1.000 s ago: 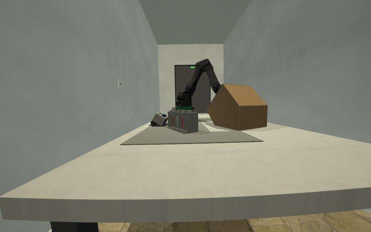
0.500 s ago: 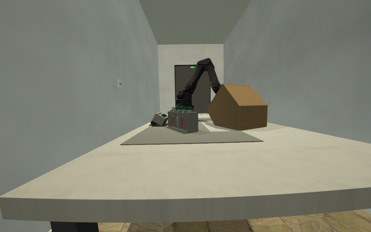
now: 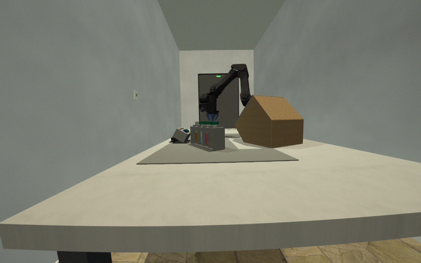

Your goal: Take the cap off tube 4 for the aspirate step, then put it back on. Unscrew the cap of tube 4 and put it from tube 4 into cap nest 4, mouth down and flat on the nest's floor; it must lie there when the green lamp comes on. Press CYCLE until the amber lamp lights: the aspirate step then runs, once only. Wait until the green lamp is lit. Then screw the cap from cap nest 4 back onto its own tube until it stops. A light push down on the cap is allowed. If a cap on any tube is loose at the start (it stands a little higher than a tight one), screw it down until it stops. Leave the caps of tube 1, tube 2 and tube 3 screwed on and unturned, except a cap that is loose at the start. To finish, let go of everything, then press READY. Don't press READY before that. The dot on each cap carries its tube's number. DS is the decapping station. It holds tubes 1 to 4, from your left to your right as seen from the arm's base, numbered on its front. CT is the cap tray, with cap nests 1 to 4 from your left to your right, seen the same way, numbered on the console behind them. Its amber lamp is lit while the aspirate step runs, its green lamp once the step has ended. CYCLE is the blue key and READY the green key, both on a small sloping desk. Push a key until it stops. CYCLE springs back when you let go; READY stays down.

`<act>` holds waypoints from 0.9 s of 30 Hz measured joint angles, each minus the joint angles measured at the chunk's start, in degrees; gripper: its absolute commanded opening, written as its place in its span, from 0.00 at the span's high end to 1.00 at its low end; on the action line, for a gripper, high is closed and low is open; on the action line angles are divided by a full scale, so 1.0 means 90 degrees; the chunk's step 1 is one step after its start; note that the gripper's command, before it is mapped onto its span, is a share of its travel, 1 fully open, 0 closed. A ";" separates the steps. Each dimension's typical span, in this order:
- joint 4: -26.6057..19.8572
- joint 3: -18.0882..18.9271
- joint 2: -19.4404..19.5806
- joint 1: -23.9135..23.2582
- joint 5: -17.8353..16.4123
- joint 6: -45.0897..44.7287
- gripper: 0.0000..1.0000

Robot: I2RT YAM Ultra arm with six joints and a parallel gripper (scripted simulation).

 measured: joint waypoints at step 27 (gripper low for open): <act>-0.2198 0.0901 -0.0503 0.1008 0.0556 0.1146 1.00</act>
